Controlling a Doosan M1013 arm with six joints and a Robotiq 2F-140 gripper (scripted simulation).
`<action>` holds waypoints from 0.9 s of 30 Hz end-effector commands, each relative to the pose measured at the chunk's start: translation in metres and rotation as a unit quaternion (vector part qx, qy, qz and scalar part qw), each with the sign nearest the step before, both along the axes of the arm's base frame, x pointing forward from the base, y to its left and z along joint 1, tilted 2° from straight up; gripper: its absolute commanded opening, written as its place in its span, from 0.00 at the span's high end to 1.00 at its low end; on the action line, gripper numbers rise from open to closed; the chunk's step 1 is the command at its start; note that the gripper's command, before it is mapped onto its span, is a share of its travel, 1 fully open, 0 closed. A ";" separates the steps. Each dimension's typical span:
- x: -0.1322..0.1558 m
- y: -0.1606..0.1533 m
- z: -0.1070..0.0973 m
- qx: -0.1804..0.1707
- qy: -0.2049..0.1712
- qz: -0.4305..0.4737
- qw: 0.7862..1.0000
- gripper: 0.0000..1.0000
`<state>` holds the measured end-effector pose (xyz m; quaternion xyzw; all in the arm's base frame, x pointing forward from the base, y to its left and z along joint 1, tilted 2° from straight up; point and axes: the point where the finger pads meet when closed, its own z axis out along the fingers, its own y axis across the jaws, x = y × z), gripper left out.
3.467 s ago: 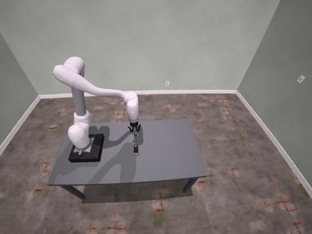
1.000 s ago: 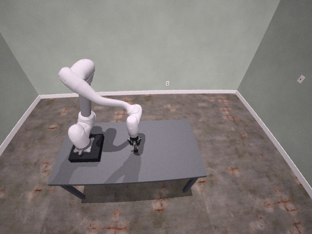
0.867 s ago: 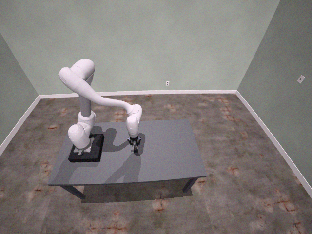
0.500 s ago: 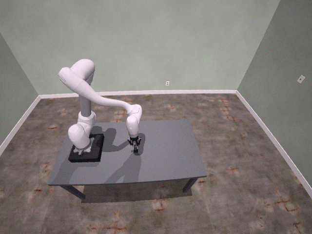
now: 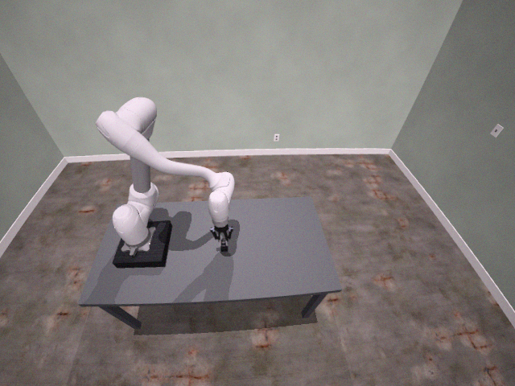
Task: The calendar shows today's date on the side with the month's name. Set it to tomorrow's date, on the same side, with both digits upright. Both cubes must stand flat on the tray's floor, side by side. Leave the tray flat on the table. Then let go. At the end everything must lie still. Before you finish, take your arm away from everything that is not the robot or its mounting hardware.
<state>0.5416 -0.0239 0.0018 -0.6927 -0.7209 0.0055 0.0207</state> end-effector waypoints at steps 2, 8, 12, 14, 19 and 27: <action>0.000 0.000 0.000 0.000 0.000 0.000 1.000 0.83; 0.000 0.000 0.000 0.000 0.000 0.000 1.000 0.83; 0.000 0.000 -0.001 0.000 0.000 0.000 1.000 0.83; 0.000 0.000 -0.002 0.000 0.000 0.000 1.000 0.83; 0.000 0.000 -0.004 0.000 0.000 0.000 1.000 0.83; 0.000 0.000 -0.010 0.000 0.000 0.000 1.000 0.83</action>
